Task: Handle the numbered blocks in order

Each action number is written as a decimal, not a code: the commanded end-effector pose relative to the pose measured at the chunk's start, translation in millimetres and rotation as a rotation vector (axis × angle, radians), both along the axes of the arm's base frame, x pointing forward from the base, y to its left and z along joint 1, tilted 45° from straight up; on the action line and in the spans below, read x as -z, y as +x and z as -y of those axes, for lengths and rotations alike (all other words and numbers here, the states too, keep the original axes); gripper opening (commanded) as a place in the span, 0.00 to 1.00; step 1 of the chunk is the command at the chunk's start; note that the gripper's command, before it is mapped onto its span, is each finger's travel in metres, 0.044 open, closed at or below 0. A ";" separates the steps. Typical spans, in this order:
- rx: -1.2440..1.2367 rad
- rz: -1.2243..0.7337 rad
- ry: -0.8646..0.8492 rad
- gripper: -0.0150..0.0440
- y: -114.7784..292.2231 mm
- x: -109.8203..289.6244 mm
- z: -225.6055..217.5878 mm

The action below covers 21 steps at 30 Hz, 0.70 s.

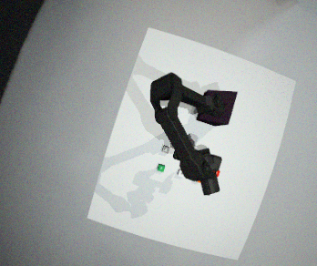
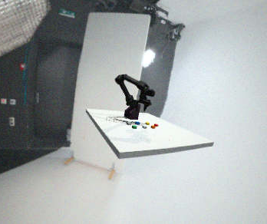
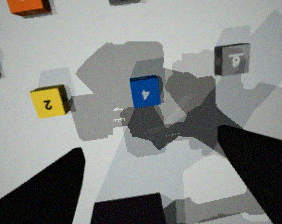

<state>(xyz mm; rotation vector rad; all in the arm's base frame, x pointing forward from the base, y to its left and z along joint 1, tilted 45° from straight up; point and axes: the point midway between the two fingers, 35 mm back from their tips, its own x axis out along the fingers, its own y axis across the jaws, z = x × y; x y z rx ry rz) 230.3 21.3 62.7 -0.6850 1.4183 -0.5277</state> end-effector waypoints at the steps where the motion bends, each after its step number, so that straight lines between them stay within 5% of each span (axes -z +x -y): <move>1: 0.004 -0.003 0.002 0.93 -1.0 1.7 -0.3; 21: 0.004 -0.002 0.008 0.93 0.3 70.5 -71.3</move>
